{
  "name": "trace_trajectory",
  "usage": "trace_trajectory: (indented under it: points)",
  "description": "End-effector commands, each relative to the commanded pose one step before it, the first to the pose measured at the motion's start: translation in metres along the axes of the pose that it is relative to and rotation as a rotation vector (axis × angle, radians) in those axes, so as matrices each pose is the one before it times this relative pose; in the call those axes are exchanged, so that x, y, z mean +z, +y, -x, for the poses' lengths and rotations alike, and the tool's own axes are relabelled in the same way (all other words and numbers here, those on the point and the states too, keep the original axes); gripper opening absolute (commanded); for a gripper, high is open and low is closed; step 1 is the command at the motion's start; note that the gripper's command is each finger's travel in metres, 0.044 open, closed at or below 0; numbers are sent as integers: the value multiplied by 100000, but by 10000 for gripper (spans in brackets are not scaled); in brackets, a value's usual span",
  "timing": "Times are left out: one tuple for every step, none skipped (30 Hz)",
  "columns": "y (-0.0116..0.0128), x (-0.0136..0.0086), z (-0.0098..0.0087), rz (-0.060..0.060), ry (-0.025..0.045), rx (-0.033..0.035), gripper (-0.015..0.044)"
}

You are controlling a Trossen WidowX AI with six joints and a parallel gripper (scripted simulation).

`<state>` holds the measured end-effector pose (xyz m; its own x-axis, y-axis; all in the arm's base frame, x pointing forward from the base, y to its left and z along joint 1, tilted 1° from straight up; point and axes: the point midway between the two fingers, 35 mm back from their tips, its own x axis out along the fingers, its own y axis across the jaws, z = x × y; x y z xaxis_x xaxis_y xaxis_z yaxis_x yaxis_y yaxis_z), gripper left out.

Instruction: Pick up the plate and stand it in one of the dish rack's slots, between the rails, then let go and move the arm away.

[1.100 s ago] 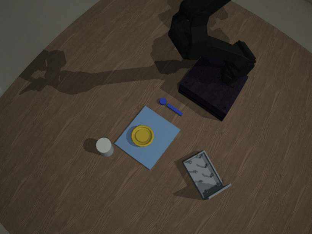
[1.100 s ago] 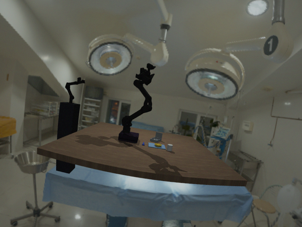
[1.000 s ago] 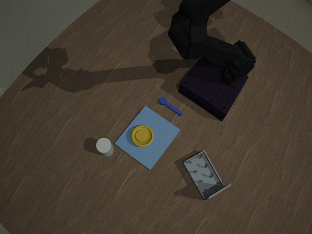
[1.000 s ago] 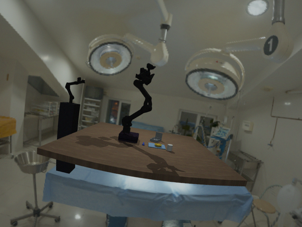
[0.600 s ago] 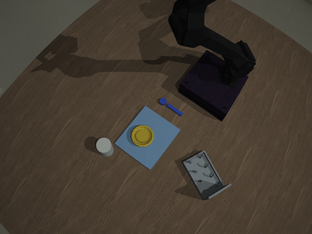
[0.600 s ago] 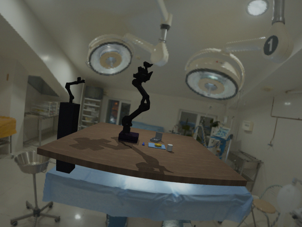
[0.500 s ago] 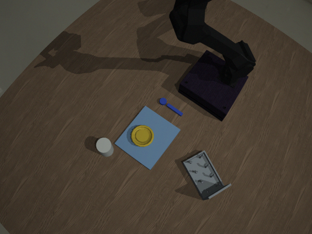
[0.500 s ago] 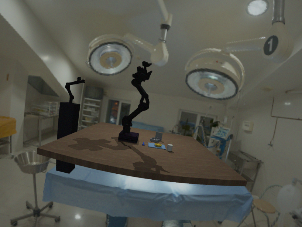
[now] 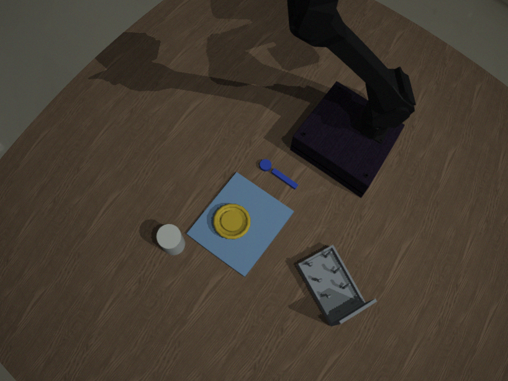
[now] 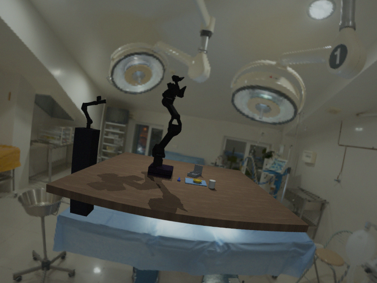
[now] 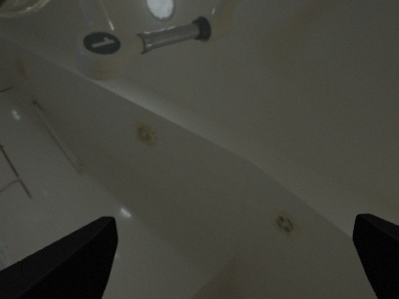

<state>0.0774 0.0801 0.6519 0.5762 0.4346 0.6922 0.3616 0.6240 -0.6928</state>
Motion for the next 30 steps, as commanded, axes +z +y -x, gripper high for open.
trace_trajectory:
  points:
    - [598, 1915, -339, 4513, -2045, -788, 400]
    - [118, 284, -78, 900, -250, -90, 400]
    - [128, 281, -83, 896, -251, -58, 400]
    - [137, 278, -87, 891, -253, -26, 400]
    - [147, 274, -91, 885, -253, 7, 400]
    - [156, 270, -96, 880, -253, 39, 400]
    - [166, 266, -100, 874, -253, 71, 400]
    - [183, 270, -101, 799, -262, 109, 400]
    - [193, 266, -106, 792, -261, 142, 400]
    - [203, 261, -110, 785, -258, 175, 400]
    - [212, 256, -115, 777, -255, 208, 400]
    - [222, 251, -119, 769, -251, 241, 400]
    - [231, 245, -123, 760, -247, 274, 400]
    - [241, 240, -127, 751, -242, 307, 400]
    - [250, 234, -132, 741, -236, 339, 400]
    - [259, 228, -136, 732, -230, 372, 400]
    - [268, 221, -140, 721, -223, 404, 400]
    - [273, 173, -133, 539, -6, 368, 400]
    - [276, 163, -134, 521, 2, 386, 400]
    - [283, 157, -138, 512, 9, 409, 400]
    - [291, 150, -142, 503, 18, 433, 400]
    - [298, 143, -145, 493, 27, 456, 400]
    - [305, 136, -149, 484, 36, 479, 400]
    - [312, 129, -152, 474, 46, 502, 400]
    - [318, 121, -155, 463, 56, 525, 400]
    - [325, 114, -159, 453, 67, 547, 400]
    - [331, 106, -162, 442, 78, 570, 400]
    - [338, 131, -177, 580, -103, 696, 400]
    - [349, 124, -183, 573, -90, 734, 400]
    - [356, 116, -187, 558, -76, 762, 400]
